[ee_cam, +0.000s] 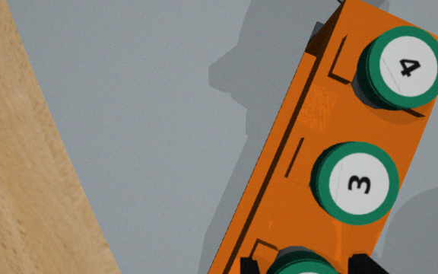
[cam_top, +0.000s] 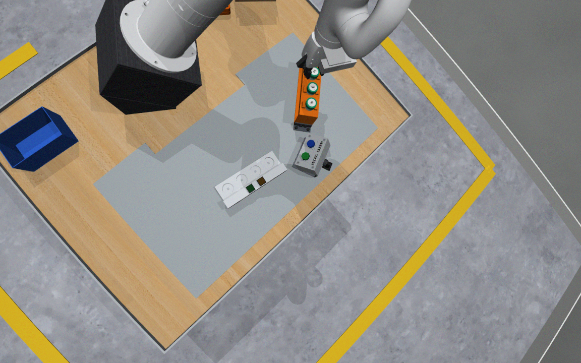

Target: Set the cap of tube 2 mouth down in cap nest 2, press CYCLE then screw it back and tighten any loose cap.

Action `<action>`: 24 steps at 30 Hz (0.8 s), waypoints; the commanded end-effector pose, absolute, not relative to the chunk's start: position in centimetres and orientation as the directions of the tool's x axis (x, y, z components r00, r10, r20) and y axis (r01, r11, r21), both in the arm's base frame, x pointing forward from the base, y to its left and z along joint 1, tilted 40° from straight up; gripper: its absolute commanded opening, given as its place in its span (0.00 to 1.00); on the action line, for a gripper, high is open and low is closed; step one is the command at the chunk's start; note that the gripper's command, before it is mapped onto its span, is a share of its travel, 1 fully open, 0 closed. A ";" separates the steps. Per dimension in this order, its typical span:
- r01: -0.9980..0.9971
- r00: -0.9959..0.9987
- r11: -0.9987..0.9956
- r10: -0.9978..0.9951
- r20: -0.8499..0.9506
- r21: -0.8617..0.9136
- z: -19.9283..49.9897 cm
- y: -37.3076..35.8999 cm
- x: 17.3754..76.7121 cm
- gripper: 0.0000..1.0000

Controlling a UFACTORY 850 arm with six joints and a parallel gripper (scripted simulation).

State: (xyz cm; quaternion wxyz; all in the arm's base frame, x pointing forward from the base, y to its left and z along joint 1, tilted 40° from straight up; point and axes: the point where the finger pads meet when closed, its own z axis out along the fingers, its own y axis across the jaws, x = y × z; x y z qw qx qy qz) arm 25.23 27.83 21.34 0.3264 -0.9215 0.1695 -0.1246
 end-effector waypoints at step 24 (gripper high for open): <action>-0.943 0.105 0.098 -0.821 -0.561 -0.319 21.4 27.9 25.3 0.46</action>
